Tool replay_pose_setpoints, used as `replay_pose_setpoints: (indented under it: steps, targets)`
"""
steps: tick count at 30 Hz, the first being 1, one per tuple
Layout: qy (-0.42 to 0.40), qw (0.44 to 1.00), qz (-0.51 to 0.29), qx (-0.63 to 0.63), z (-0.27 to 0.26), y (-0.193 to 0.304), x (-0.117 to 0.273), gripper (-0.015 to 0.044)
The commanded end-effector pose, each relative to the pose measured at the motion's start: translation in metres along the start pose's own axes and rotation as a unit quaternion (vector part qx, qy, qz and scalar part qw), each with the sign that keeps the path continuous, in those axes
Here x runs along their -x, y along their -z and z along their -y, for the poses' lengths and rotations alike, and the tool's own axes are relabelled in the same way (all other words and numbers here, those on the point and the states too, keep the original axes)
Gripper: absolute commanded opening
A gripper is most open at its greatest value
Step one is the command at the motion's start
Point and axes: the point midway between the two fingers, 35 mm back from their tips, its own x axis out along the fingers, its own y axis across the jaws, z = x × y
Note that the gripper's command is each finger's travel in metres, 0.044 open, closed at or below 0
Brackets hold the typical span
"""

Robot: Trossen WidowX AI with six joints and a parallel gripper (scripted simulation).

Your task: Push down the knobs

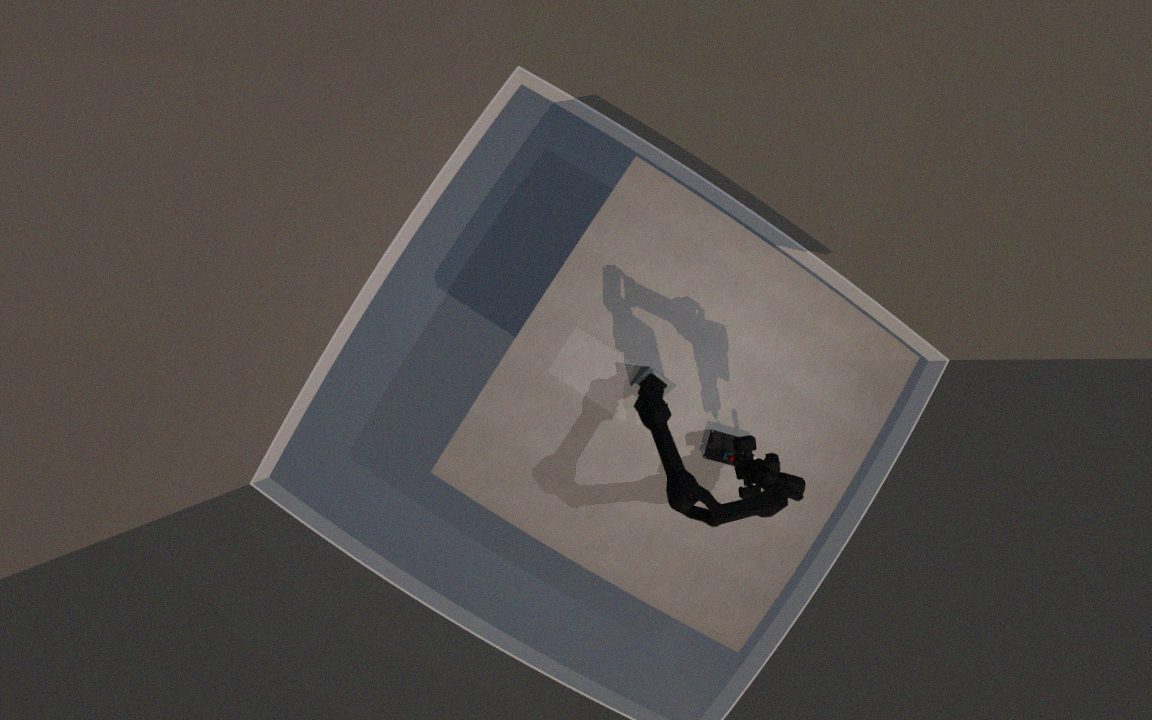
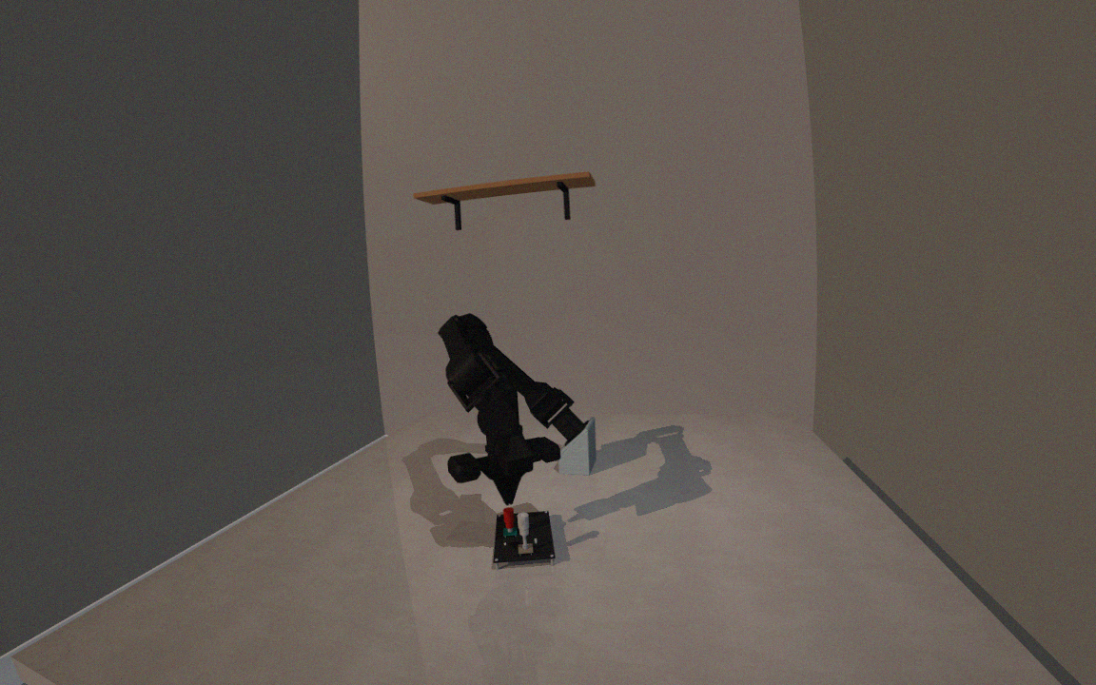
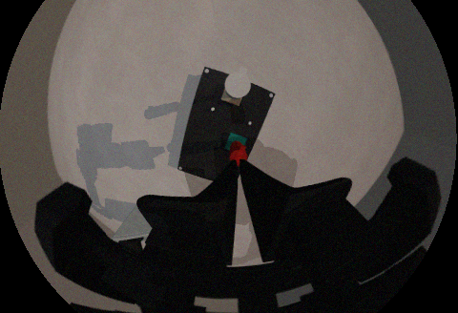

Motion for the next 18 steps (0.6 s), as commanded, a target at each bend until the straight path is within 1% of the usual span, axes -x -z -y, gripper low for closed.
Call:
replay_pose_setpoints:
  steps: [1,6,8,11,14,18]
  targets:
    - [-0.001,1.000,0.000,0.000,0.000,0.000,-0.001,0.0079]
    - [-0.001,1.000,0.000,0.000,0.000,0.000,-0.001,0.0210]
    - [0.002,1.000,0.006,0.004,-0.002,-0.004,0.001,0.0157]
    - [0.012,0.999,0.037,0.016,-0.011,-0.021,0.013,0.0079]
    - [0.011,0.999,0.038,-0.018,-0.011,-0.023,0.014,0.0000]
    - [0.008,0.996,0.037,-0.084,-0.010,-0.025,0.016,0.0000]
